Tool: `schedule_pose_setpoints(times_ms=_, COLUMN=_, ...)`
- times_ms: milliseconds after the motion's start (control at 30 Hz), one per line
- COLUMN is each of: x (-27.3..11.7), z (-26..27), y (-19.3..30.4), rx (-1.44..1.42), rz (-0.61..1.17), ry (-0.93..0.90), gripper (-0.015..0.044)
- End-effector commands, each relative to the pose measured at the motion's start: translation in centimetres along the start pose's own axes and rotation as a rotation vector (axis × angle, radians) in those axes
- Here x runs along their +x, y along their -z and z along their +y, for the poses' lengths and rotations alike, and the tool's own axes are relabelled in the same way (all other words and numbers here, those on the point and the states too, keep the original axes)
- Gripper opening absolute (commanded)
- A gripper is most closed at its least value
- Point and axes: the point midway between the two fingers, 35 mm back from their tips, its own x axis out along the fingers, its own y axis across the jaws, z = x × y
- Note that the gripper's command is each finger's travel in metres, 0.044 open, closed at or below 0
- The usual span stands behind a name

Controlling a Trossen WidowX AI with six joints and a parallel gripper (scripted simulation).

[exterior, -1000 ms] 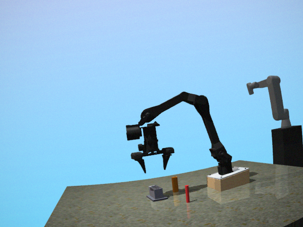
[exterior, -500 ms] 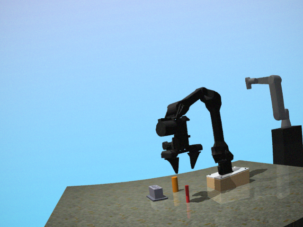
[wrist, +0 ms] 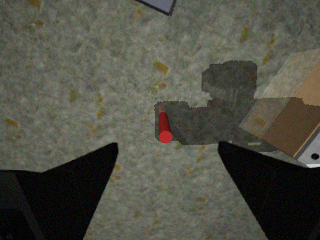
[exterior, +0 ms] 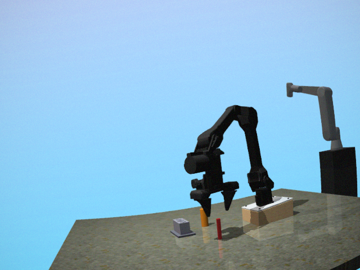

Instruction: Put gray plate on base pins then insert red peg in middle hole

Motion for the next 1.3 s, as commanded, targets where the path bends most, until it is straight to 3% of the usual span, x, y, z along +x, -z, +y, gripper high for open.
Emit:
schedule_pose_setpoints(times_ms=0, x=0.6, z=0.0, y=0.0, rx=0.004, rz=-0.003, ry=0.0, gripper=0.044)
schedule_pose_setpoints(times_ms=1133, x=5.9, z=0.1, y=0.0, rx=0.004, rz=-0.004, ry=0.0, gripper=0.044)
schedule_pose_setpoints(times_ms=1267, x=5.9, z=0.1, y=0.0, rx=0.004, rz=-0.004, ry=0.0, gripper=0.0335)
